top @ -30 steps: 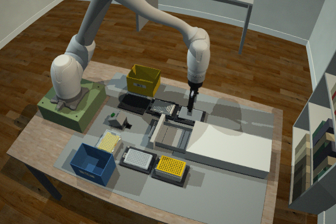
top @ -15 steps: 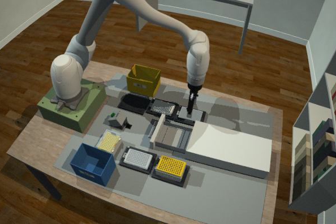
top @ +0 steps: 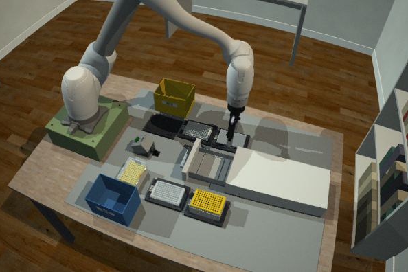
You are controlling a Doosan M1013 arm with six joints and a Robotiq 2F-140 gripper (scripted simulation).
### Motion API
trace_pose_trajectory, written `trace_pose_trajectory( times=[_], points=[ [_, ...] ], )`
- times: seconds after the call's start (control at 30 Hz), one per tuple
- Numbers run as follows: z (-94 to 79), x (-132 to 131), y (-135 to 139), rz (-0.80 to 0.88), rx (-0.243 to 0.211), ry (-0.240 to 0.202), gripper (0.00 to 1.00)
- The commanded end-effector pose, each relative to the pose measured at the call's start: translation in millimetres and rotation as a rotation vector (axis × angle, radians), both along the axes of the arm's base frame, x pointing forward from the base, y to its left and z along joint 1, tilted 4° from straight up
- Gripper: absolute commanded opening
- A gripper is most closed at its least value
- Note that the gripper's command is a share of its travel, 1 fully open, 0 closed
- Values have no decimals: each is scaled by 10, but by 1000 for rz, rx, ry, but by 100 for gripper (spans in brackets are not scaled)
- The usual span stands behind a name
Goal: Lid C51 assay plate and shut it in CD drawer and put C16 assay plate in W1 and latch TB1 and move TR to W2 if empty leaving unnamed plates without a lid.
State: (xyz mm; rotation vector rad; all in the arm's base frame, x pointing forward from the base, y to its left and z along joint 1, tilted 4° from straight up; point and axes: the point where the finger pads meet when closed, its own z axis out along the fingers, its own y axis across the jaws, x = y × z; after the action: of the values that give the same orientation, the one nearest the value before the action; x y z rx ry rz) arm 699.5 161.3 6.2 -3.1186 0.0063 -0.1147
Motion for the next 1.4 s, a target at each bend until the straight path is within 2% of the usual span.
trace_pose_trajectory(
  times=[0.0, 0.27, 0.83, 1.37],
  points=[
    [-25, 2, 1, 0, 0, 0, 66],
    [-65, 5, 2, 0, 0, 0, 66],
    [-264, 20, 6, 0, 0, 0, 66],
    [-264, 20, 6, 0, 0, 0, 63]
  ],
)
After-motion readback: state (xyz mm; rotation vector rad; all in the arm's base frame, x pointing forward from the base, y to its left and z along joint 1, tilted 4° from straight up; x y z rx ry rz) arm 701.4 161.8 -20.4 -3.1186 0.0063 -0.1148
